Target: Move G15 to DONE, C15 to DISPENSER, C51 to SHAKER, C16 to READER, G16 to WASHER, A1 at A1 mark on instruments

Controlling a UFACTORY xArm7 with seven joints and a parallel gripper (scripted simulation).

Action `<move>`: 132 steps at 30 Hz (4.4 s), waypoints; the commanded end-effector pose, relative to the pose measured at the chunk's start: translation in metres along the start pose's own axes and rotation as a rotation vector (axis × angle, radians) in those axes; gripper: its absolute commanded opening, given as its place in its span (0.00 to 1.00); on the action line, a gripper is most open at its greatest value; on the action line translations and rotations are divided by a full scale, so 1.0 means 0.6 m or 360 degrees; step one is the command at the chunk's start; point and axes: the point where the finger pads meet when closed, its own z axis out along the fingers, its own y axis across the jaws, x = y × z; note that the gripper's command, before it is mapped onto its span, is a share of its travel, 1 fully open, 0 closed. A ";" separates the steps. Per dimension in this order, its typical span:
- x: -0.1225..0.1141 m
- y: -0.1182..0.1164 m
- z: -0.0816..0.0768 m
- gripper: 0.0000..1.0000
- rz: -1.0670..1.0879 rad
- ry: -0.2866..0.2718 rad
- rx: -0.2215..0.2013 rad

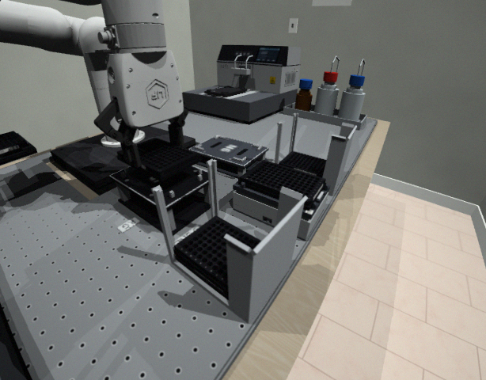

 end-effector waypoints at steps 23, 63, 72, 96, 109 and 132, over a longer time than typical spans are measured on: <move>-0.002 -0.001 0.007 0.00 0.0000 -0.0006 0.0002; -0.002 -0.001 0.031 0.00 0.0000 -0.0006 0.0003; -0.002 -0.001 0.031 0.00 0.0000 -0.0006 0.0003; -0.002 -0.001 0.043 0.00 0.0000 -0.0006 0.0003; -0.002 -0.001 0.049 0.00 0.0000 -0.0006 0.0003; -0.002 -0.001 0.049 1.00 0.0000 -0.0006 0.0003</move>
